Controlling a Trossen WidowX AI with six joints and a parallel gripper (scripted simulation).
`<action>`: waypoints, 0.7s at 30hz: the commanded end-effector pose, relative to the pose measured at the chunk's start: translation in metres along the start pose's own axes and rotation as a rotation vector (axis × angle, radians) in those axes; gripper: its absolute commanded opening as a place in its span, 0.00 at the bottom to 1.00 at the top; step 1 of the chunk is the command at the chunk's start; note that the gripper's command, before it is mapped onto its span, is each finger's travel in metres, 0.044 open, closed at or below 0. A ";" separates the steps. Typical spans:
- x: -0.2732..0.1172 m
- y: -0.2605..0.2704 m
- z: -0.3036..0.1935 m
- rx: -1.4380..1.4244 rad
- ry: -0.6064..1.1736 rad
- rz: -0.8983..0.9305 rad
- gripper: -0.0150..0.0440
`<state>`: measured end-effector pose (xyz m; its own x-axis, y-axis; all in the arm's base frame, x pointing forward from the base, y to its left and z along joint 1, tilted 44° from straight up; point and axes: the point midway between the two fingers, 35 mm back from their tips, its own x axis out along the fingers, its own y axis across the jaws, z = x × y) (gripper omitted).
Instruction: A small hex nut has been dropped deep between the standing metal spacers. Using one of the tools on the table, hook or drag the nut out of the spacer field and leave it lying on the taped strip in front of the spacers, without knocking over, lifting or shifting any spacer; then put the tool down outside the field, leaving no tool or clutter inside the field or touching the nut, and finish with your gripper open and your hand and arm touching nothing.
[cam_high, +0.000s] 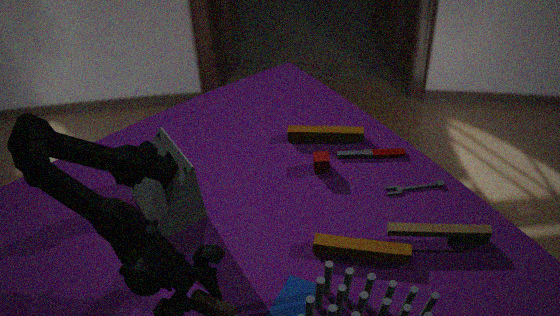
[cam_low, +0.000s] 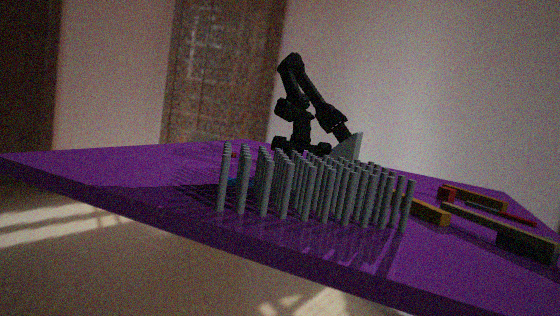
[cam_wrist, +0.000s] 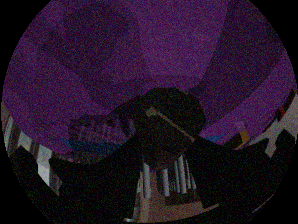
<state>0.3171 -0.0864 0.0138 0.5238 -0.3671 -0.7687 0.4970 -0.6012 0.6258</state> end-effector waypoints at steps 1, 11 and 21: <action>0.000 0.003 -0.006 0.003 0.010 0.010 0.25; 0.004 0.003 -0.011 0.003 0.011 0.010 0.25; 0.007 0.003 -0.016 0.003 0.011 0.010 0.25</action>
<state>0.3279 -0.0817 0.0100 0.5239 -0.3670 -0.7687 0.4968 -0.6014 0.6257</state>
